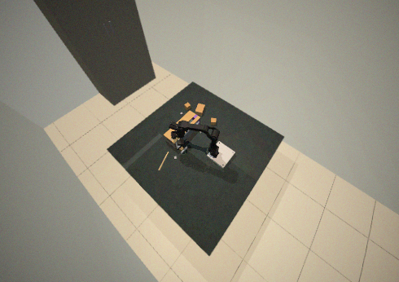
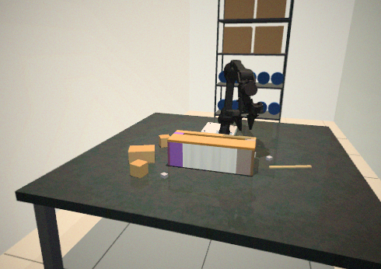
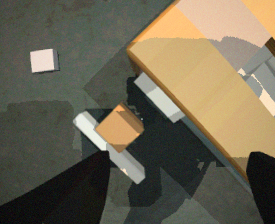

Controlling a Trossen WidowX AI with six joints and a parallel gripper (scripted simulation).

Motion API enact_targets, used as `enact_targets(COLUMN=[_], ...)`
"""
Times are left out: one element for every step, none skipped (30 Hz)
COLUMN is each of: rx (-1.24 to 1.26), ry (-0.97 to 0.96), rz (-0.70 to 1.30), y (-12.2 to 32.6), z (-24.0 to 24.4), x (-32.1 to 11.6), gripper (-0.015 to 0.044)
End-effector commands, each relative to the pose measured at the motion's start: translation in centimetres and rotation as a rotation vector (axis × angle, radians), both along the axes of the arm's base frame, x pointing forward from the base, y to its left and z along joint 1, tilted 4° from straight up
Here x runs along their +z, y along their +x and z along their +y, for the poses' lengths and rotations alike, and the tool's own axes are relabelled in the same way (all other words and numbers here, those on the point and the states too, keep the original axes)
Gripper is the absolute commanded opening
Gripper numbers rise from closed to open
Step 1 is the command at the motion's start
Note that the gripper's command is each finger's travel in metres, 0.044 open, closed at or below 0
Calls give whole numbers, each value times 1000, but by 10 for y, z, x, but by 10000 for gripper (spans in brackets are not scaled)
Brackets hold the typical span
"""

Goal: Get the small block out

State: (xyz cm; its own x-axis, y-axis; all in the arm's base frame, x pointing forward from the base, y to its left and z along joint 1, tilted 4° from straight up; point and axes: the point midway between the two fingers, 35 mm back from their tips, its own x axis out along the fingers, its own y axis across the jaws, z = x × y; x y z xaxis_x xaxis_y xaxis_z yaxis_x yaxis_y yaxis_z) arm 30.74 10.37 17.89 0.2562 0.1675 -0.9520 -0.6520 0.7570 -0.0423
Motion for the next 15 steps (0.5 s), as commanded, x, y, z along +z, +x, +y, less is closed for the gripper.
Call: enact_targets(rx=[854, 914, 976, 1036, 1097, 1157, 1217, 1277, 1337, 1397, 1457, 1516, 1577, 1637, 1696], ry=[-341, -365, -394, -418, -443, -468, -493, -518, -544, -570, -595, -621, -651, -677, -703], rz=[-197, -208, -221, -231, -241, -251, -260, -269, -277, -285, -293, -300, -307, -313, -319], y=[-10, -11, -12, -13, -13, -14, -14, -15, -15, -16, -17, -17, -18, -19, -19], z=[8, 8, 10, 10, 11, 12, 12, 13, 14, 14, 15, 16, 16, 17, 18], x=[1, 1, 2, 2, 2, 3, 3, 3, 3, 4, 4, 4, 5, 5, 5], gripper=[285, 285, 285, 285, 285, 285, 285, 285, 285, 285, 285, 285, 285, 285, 285])
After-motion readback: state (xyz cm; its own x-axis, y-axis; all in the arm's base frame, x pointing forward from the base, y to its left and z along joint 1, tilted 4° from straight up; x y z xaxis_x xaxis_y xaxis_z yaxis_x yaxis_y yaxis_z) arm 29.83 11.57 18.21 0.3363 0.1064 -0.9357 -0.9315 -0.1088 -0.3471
